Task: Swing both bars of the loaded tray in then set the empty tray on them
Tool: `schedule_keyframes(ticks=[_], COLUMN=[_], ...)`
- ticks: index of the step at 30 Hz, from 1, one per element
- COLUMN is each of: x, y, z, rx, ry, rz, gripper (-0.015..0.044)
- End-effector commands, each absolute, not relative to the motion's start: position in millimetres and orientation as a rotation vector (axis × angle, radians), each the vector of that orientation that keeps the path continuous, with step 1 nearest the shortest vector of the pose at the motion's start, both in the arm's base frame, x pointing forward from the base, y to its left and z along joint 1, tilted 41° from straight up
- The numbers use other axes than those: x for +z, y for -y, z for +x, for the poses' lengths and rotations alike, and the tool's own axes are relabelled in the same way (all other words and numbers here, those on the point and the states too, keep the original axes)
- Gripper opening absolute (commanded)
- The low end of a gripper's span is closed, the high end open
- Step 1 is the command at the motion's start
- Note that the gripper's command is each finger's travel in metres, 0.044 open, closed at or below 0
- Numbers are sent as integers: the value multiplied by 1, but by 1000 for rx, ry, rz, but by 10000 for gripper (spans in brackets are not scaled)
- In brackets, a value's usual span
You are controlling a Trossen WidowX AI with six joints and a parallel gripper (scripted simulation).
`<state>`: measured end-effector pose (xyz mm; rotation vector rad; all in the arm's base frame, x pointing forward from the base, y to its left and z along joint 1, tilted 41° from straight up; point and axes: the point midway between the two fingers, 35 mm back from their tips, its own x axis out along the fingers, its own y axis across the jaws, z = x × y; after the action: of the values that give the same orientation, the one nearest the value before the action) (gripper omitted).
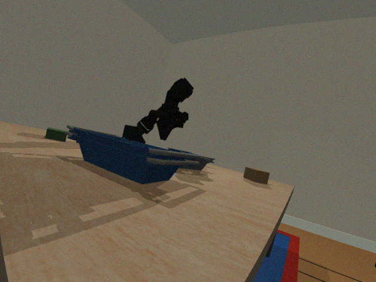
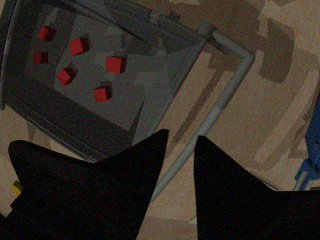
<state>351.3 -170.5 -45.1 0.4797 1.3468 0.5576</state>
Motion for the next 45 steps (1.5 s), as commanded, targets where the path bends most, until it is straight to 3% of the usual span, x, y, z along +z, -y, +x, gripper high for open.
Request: schedule_keyframes(ticks=[1, 27, 45], x=[-64, -110, -57], y=[180, 141, 133], z=[329, 336, 342], rx=[335, 337, 337], ry=[-1466, -1465, -1465], rz=[762, 764, 765], gripper=[85, 85, 85])
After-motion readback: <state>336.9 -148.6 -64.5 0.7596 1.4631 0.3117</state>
